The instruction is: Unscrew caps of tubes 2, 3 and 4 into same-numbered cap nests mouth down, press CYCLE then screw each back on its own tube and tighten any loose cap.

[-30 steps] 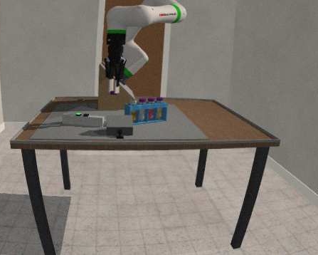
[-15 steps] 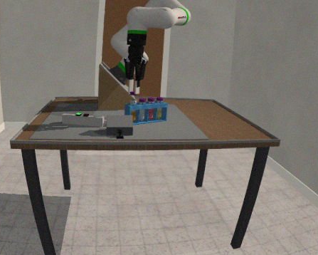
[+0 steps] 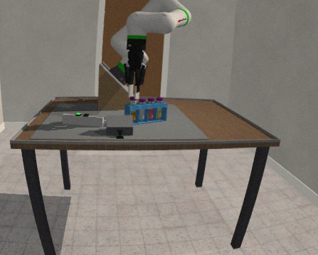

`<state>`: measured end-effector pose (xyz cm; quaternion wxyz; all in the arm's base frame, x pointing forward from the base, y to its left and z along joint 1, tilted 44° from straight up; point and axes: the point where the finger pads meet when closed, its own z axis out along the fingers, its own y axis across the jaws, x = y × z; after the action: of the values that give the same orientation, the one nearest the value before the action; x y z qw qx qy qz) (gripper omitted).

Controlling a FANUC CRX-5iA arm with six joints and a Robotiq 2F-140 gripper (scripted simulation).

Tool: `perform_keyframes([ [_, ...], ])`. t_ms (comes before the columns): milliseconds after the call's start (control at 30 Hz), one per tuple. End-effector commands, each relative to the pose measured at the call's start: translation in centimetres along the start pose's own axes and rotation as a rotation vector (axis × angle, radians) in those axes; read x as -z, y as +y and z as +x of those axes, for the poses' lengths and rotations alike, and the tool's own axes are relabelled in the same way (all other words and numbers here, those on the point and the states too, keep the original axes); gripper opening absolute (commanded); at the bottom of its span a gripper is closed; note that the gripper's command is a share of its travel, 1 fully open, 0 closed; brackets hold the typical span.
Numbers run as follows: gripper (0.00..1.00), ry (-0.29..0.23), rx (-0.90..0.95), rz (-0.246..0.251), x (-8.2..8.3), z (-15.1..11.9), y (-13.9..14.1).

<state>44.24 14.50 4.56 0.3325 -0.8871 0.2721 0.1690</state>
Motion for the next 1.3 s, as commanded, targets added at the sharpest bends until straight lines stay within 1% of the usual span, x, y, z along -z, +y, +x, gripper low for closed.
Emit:
perform_keyframes([
  [0, 0.0, 0.0, 0.0, 0.0, 0.02, 0.02, 0.0],
  [867, 0.0, 0.0, 0.0, 0.0, -0.96, 0.02, 0.0],
  [1133, 0.0, 0.0, 0.0, 0.0, -0.98, 0.02, 0.0],
  [1167, 0.35, 0.0, 0.0, 0.0, -0.98, 0.02, 0.0],
  [1267, 0.35, 0.0, 0.0, 0.0, -0.98, 0.02, 0.0],
])
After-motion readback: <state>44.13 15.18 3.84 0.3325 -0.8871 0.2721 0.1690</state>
